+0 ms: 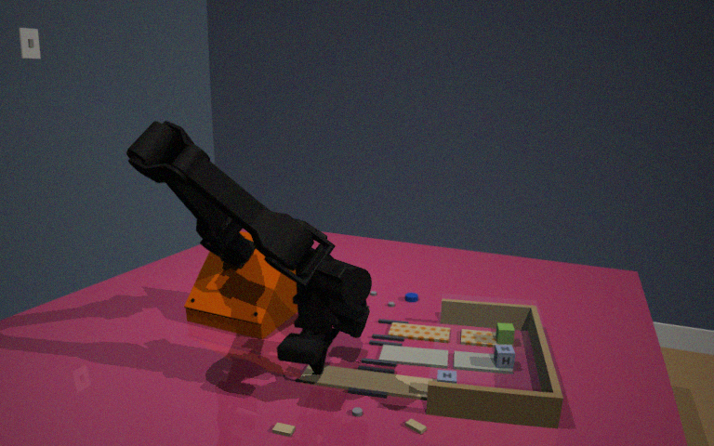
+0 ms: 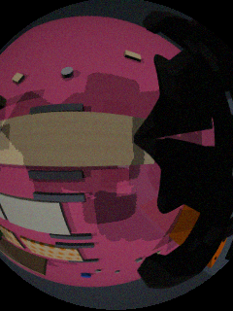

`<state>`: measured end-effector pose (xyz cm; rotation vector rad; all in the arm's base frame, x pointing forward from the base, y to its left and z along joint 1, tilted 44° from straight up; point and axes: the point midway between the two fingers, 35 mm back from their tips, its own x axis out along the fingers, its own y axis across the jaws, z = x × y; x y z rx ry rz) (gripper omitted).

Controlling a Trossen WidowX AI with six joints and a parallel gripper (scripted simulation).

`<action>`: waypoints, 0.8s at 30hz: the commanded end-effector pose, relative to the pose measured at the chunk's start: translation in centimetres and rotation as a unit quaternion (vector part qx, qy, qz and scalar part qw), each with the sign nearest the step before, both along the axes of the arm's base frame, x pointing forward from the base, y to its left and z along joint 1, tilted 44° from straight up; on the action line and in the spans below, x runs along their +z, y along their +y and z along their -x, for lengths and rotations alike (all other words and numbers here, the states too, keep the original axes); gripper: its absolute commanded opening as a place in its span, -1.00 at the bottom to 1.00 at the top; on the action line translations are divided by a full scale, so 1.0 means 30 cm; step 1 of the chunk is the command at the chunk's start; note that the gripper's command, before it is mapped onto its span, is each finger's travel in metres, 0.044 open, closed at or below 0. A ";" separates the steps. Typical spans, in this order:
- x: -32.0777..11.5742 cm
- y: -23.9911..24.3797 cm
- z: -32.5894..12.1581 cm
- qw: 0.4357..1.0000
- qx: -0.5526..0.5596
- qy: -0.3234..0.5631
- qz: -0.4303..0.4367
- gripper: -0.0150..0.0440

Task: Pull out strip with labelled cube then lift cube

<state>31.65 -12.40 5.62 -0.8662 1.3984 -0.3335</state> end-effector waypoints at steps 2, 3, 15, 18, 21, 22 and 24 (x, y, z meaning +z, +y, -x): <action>-0.009 -0.020 0.040 1.000 -0.004 0.008 0.000 -0.49; -0.008 -0.021 0.045 1.000 -0.004 0.008 0.000 -0.49; -0.003 -0.041 0.100 1.000 -0.004 0.009 0.001 -0.49; -0.002 -0.046 0.114 1.000 -0.004 0.009 0.001 -0.49; 0.000 -0.051 0.128 1.000 -0.004 0.009 0.001 -0.49; 0.000 -0.053 0.133 1.000 -0.004 0.009 0.001 -0.49; 0.001 -0.057 0.143 1.000 -0.004 0.009 0.001 -0.49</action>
